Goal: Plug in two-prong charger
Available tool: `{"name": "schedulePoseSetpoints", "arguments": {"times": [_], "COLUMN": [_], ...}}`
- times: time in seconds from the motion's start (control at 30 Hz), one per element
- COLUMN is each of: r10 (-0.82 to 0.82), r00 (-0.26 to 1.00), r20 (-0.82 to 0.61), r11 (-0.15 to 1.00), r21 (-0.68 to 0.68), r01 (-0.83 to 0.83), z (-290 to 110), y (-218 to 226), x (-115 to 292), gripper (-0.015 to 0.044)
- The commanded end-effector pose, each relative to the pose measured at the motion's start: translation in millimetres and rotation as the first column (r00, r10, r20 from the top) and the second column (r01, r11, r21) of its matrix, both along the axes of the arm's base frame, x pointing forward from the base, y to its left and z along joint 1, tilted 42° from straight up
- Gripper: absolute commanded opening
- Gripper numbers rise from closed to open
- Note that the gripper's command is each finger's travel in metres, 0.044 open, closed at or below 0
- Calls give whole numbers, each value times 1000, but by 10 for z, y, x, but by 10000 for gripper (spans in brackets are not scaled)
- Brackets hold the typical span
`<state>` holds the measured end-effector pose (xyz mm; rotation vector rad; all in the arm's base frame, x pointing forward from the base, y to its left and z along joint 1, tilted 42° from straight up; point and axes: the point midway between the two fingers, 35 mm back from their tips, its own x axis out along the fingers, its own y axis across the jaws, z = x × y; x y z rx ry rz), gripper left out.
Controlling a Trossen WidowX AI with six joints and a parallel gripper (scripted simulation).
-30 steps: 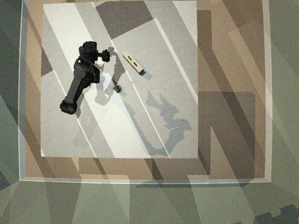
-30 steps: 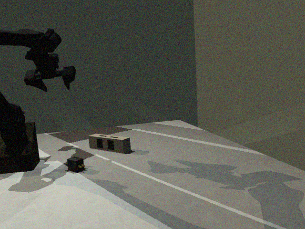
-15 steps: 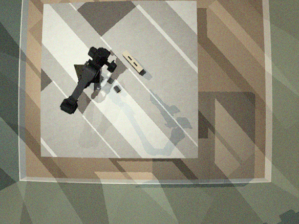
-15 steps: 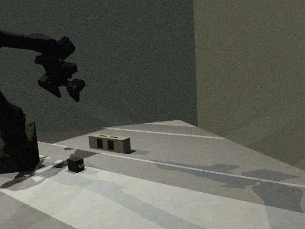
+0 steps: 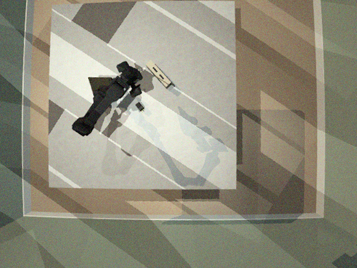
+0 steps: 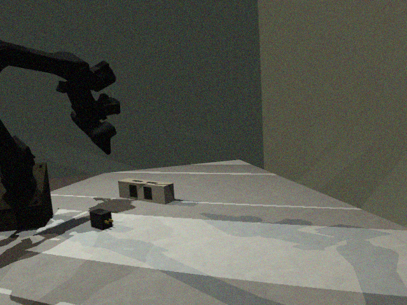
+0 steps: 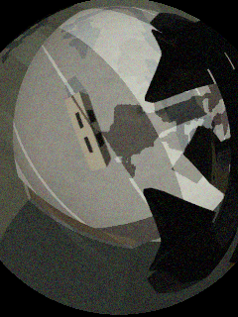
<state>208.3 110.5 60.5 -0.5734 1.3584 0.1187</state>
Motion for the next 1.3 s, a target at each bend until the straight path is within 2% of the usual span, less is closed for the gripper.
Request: {"name": "schedulePoseSetpoints", "arguments": {"times": [0.0,0.27,0.53,0.9,1.27], "r10": [-109,-348,-551,-760,-865], "r00": [994,934,819,591,331], "r20": [19,85,159,271,377], "r11": [994,935,825,608,363], "r21": [-20,-41,-47,-29,17], "r01": [110,352,564,794,931], "z": [-15,-17,-9,16,57], "y": [-150,-468,-783,-1214,-1605], "x": [30,103,134,110,18], "gripper": [440,440,440,440,440]}}
